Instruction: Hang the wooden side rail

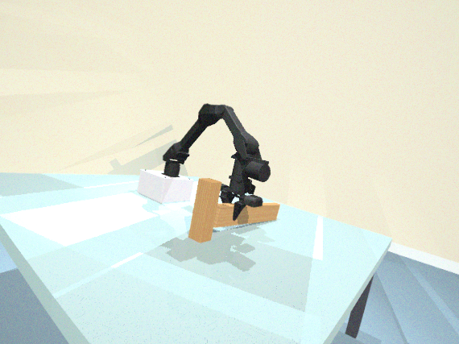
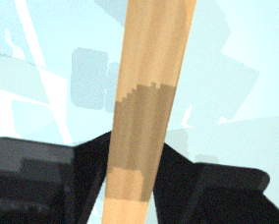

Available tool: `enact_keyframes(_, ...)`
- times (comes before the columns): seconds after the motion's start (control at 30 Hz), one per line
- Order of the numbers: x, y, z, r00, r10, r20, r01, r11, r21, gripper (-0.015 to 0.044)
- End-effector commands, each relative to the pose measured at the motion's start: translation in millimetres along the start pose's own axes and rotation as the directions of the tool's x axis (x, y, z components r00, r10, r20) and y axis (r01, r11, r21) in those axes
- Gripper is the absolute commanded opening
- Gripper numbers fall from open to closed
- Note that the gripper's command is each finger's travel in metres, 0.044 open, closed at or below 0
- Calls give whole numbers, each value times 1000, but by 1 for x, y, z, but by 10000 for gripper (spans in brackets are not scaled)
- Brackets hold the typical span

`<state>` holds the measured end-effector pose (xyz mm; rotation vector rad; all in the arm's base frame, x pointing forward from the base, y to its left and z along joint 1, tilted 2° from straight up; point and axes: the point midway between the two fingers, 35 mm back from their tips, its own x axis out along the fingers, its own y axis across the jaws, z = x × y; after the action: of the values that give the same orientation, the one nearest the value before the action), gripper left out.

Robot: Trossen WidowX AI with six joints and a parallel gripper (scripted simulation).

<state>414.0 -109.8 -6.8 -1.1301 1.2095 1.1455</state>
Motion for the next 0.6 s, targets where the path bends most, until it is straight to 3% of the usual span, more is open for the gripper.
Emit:
enact_keyframes(0.0, -10, -5, 0, 1000, -25, 0, 25, 1000, -6, 0)
enact_keyframes(0.57, -8, -7, -2, 1000, -25, 0, 25, 1000, -6, 0)
